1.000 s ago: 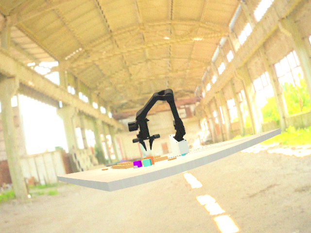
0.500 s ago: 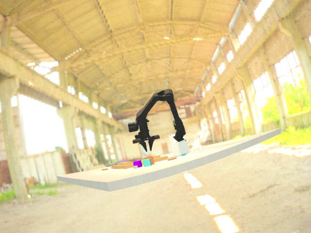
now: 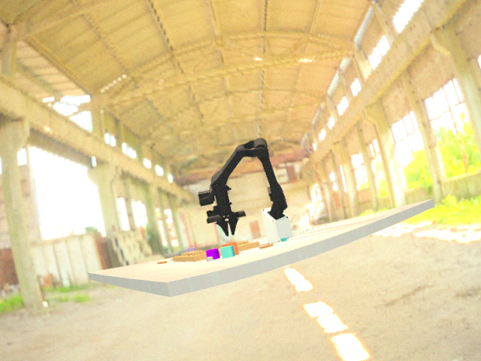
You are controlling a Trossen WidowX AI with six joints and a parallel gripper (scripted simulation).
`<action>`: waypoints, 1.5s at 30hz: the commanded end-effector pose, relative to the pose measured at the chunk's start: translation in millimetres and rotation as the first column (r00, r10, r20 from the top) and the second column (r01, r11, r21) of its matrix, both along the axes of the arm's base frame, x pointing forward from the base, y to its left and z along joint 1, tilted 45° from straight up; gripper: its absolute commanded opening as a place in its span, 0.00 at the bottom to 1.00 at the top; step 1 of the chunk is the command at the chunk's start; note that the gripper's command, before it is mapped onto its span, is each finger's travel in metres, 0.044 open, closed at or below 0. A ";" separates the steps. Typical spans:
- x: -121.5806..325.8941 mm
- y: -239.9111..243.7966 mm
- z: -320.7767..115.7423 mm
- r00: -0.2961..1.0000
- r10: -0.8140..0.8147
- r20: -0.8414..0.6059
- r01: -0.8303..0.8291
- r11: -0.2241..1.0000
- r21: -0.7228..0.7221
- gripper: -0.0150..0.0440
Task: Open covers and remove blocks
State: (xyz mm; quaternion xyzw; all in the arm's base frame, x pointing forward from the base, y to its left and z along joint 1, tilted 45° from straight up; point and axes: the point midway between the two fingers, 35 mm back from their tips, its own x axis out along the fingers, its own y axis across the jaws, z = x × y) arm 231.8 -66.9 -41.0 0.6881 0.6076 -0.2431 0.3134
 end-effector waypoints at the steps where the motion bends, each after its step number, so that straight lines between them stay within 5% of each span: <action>1: -0.3 3.2 -1.4 0.997 0.060 0.055 -0.059 0.998 -0.009 0.50; 45: 0.6 7.7 -5.7 0.732 0.517 0.444 -0.466 0.855 -0.228 0.50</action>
